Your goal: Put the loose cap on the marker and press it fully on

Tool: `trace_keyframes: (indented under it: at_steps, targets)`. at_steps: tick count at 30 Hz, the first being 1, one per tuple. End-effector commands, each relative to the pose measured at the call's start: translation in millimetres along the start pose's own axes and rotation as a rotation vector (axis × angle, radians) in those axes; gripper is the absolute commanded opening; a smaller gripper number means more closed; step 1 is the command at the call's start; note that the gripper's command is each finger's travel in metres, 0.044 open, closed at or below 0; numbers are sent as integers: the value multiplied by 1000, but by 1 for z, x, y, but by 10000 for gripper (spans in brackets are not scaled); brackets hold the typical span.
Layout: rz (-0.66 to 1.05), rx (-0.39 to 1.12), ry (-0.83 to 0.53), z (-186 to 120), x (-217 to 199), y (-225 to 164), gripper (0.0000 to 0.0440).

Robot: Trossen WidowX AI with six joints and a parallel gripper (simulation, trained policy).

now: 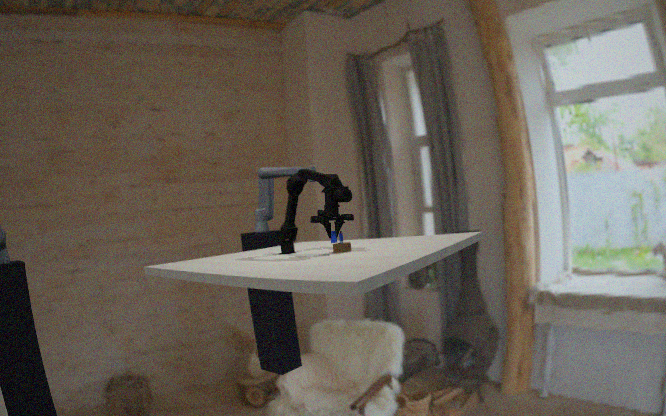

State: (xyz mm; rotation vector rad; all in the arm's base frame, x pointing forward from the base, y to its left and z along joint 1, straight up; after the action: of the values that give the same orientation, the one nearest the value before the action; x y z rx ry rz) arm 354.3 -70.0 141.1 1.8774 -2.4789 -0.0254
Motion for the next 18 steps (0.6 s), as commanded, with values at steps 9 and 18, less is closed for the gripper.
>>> trace_keyframes:
  at_steps: [9,18]
  targets:
    - [-65,24,-13,-38,-43,17,18]
    - [-118,2,-16,-54,-74,41,1]
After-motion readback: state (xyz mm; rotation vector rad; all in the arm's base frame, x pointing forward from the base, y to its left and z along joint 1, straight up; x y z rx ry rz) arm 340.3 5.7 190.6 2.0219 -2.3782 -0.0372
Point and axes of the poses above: the point midway between the two fingers, 35 mm back from their tips, its own z axis out along the fingers, its own x axis across the jaws, y = z × x, the point moved 2 cm from there along -z, back along the fingers, and after that the axes turned 14 degrees about -z, right-handed, at the moved point
